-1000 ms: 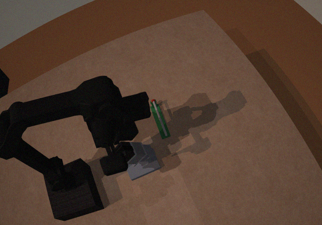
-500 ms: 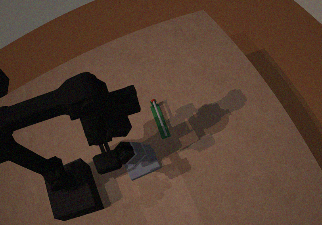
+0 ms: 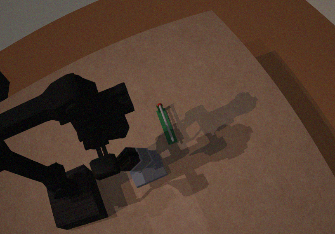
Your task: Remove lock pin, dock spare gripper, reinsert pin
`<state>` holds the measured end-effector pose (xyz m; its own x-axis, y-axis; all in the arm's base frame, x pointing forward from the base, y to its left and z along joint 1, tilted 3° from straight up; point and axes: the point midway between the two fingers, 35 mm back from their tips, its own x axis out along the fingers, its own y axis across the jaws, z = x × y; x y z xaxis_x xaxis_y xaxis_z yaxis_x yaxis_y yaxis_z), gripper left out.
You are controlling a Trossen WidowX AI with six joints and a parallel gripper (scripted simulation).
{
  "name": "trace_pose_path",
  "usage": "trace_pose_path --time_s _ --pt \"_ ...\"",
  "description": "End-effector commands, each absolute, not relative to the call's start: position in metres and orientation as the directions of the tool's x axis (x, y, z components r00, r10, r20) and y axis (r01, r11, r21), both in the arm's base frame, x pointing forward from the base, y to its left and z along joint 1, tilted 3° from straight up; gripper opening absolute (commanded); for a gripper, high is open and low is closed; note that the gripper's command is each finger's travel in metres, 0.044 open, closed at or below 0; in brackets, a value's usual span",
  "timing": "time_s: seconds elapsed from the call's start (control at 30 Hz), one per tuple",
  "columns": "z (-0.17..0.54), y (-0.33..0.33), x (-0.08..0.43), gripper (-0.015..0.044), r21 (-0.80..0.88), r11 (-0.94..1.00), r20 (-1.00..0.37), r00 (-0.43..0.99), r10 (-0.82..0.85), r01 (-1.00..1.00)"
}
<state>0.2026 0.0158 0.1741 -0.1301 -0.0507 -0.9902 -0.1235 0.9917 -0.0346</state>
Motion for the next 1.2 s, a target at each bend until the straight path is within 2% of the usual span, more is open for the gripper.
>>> trace_pose_path --time_s 0.0,0.03,0.13,0.37,0.47,0.63,0.73,0.83,0.97,1.17 --pt "0.173 0.016 0.203 0.0440 -0.034 0.992 -0.989 -0.137 -0.051 -0.124" --pt "0.173 0.016 0.203 0.0440 -0.034 0.992 -0.989 -0.137 -0.051 -0.124" --pt "0.173 0.032 0.205 0.0361 -0.033 0.992 -0.990 -0.134 -0.049 -0.124" --pt "0.174 0.116 0.198 0.0180 -0.023 0.992 -0.990 -0.132 -0.040 -0.124" --pt "0.175 0.143 0.198 0.0180 -0.025 0.992 -0.990 -0.134 -0.042 -0.124" --pt "0.174 0.146 0.200 0.0180 -0.025 0.990 -0.990 -0.132 -0.043 -0.137" --pt "0.162 0.152 0.230 0.0180 -0.022 0.944 -0.991 -0.114 -0.063 -0.330" --pt "0.146 0.157 0.266 0.0180 -0.032 0.820 -0.991 -0.089 -0.100 -0.571" --pt "0.125 0.160 0.308 0.0180 -0.045 0.552 -0.985 -0.056 -0.166 -0.832" --pt "0.101 0.159 0.348 0.0180 -0.024 0.209 -0.972 -0.026 -0.234 -0.978"
